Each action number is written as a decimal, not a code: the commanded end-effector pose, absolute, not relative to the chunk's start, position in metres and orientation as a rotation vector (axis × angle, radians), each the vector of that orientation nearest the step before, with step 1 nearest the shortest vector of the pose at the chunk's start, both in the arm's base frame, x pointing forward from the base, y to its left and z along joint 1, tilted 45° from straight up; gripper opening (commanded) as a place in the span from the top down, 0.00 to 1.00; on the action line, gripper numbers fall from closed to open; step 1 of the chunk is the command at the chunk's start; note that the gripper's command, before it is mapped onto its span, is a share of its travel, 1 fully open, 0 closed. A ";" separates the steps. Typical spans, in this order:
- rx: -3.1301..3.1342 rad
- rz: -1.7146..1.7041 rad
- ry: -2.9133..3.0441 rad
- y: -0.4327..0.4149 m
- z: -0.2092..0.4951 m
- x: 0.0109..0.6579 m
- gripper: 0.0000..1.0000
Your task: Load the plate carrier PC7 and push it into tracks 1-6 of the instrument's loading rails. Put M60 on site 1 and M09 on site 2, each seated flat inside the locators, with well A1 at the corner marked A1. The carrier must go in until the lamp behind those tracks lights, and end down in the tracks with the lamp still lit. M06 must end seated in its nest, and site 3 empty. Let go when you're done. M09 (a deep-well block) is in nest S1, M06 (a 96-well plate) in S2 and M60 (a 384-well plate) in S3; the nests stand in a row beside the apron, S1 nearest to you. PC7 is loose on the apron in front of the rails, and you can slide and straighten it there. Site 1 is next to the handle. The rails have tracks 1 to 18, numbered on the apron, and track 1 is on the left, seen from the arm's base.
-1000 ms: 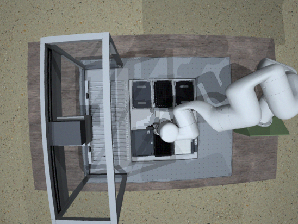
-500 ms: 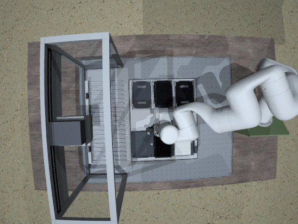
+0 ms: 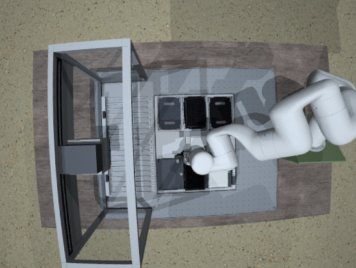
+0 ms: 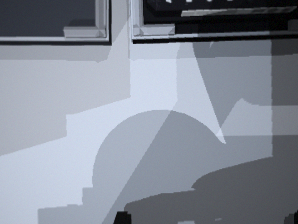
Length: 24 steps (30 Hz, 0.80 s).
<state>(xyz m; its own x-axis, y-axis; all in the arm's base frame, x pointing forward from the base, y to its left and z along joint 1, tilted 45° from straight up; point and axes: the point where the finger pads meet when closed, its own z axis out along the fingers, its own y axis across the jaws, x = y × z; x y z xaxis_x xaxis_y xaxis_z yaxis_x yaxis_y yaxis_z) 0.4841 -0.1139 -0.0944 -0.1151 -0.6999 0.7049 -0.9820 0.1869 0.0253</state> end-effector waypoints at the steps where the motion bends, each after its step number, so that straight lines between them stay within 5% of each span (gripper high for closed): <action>1: 1.579 0.624 -1.882 -0.111 -0.095 0.486 0.00; 24: 1.579 0.624 -1.882 -0.103 -0.102 0.488 0.00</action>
